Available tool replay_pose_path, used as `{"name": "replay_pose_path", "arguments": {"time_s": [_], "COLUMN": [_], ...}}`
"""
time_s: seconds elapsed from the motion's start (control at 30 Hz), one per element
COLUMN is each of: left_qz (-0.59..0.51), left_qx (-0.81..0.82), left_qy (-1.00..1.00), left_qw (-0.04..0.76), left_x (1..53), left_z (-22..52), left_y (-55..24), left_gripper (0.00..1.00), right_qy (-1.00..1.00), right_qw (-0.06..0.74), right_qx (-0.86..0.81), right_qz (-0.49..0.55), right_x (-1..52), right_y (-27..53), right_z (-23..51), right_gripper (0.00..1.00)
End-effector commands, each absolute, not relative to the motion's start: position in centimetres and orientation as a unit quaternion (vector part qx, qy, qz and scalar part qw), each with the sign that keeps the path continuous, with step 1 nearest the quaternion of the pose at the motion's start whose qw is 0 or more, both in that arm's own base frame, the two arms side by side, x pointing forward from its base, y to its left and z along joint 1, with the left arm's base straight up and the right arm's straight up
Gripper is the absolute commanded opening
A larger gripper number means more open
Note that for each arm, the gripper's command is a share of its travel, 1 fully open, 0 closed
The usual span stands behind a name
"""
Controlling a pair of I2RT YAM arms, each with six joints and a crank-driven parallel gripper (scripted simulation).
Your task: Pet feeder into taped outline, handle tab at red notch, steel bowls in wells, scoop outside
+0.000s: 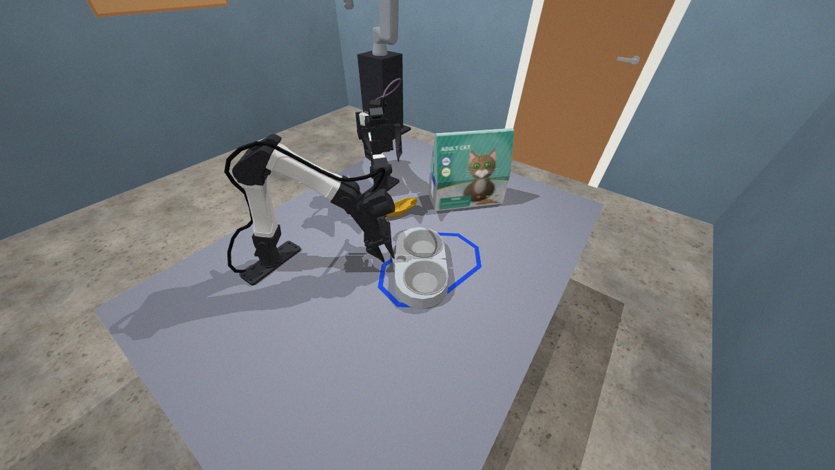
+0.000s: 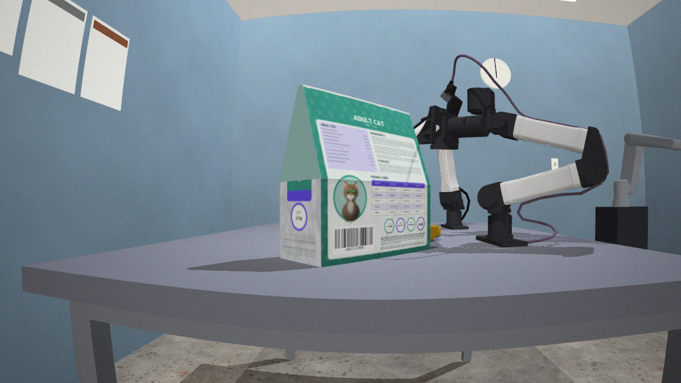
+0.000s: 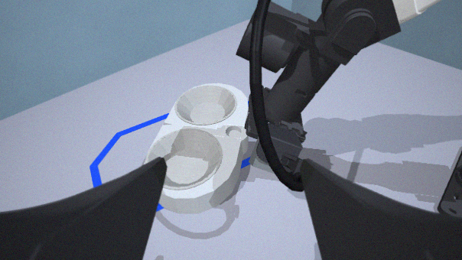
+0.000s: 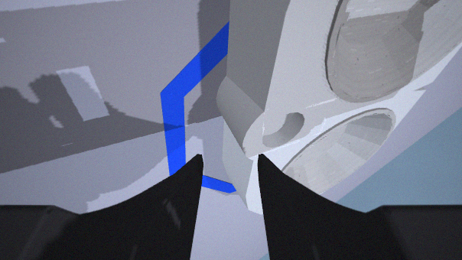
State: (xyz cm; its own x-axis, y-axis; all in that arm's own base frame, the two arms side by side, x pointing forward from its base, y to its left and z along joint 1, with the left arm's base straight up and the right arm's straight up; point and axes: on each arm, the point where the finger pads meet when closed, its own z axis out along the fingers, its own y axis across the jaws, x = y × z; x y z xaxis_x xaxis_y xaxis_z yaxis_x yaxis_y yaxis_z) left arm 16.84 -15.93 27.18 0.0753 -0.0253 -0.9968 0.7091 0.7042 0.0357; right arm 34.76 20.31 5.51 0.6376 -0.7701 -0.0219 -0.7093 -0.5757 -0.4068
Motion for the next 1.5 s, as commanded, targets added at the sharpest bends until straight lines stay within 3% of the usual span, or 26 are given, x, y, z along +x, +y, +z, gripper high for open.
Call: {"name": "replay_pose_path", "arguments": {"time_s": [0.0, 0.63, 0.7, 0.97, 1.23, 1.27, 1.3, 1.47], "left_qz": [-0.269, -0.269, -0.269, -0.269, -0.269, -0.269, -0.269, -0.269], "left_qx": [0.273, 0.273, 0.273, 0.273, 0.273, 0.273, 0.273, 0.273], "left_qy": [0.623, 0.623, 0.623, 0.623, 0.623, 0.623, 0.623, 0.623], "left_qw": [0.682, 0.682, 0.682, 0.682, 0.682, 0.682, 0.682, 0.682], "left_x": [16.8, 16.8, 16.8, 16.8, 16.8, 16.8, 16.8, 16.8], "left_z": [27.3, 27.3, 27.3, 27.3, 27.3, 27.3, 27.3, 27.3], "left_y": [-15.8, -15.8, -15.8, -15.8, -15.8, -15.8, -15.8, -15.8], "left_gripper": [0.95, 0.95, 0.95, 0.95, 0.95, 0.95, 0.95, 0.95], "right_qy": [0.402, 0.403, 0.403, 0.402, 0.403, 0.403, 0.409, 0.407], "right_qw": [0.213, 0.215, 0.217, 0.223, 0.224, 0.222, 0.217, 0.22], "right_qx": [-0.886, -0.885, -0.885, -0.883, -0.883, -0.883, -0.882, -0.882], "right_qz": [-0.087, -0.088, -0.089, -0.092, -0.093, -0.092, -0.091, -0.09], "right_x": [35.6, 37.2, 36.9, 36.8, 36.7, 36.6, 36.6, 36.9], "right_y": [21.1, 22.3, 22.1, 22.0, 21.9, 21.8, 21.8, 22.5], "right_z": [6.3, 4.7, 5.0, 5.5, 5.5, 5.4, 5.1, 5.2], "right_gripper": [0.39, 0.39, 0.23, 0.0, 0.0, 0.12, 0.17, 0.17]}}
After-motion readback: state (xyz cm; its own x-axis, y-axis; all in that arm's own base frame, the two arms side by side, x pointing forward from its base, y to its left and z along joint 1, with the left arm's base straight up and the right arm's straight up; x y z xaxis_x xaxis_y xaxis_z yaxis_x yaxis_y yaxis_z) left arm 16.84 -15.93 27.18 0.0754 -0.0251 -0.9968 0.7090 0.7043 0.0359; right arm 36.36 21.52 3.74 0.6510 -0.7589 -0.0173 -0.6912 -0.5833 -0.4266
